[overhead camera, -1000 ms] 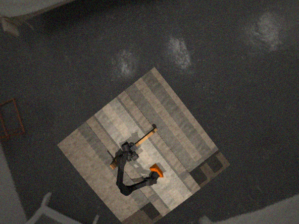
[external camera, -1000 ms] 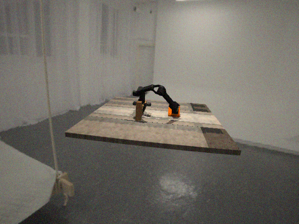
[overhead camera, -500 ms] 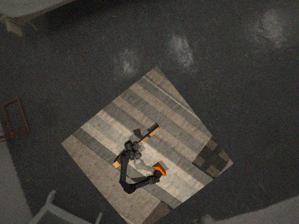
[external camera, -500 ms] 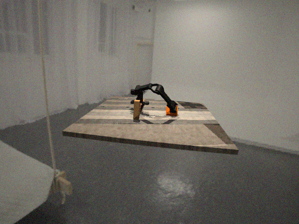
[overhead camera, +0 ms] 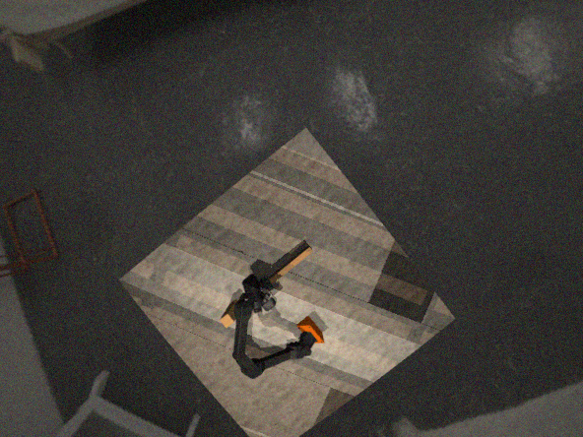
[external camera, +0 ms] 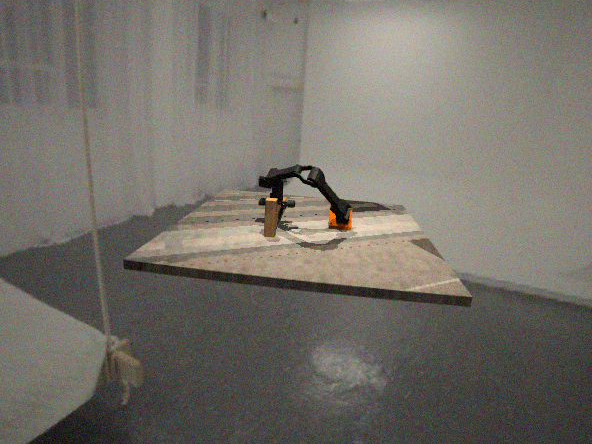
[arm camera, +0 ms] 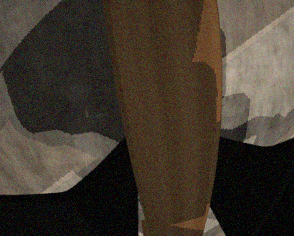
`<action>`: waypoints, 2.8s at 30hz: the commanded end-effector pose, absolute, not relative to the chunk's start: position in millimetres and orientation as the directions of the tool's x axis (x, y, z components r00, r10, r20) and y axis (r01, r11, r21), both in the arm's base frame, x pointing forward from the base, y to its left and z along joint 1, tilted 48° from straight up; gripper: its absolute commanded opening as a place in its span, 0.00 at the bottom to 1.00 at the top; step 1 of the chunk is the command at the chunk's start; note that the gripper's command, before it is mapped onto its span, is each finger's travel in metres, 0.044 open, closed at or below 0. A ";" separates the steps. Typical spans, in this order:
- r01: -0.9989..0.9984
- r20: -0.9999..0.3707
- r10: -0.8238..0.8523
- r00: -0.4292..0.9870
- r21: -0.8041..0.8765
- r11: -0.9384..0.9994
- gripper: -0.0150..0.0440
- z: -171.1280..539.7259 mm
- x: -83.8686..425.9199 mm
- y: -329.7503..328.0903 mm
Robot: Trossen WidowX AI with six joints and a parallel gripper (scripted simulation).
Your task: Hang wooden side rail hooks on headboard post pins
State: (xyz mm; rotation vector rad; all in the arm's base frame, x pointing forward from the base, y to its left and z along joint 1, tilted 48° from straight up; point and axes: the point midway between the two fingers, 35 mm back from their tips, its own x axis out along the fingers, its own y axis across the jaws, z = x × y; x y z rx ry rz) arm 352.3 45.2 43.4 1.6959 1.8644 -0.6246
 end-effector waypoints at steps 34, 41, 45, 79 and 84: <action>0.995 -0.671 0.740 -0.050 0.031 0.095 0.25 50.3 354.6 35.4; 0.995 -0.671 0.740 -0.050 0.031 0.095 0.25 51.1 354.7 34.6; 0.995 -0.671 0.740 -0.050 0.031 0.095 0.25 51.5 354.7 34.1; 0.995 -0.671 0.740 -0.050 0.031 0.095 0.25 55.3 355.0 29.9; 0.995 -0.671 0.739 -0.050 0.031 0.095 0.25 55.8 355.0 29.2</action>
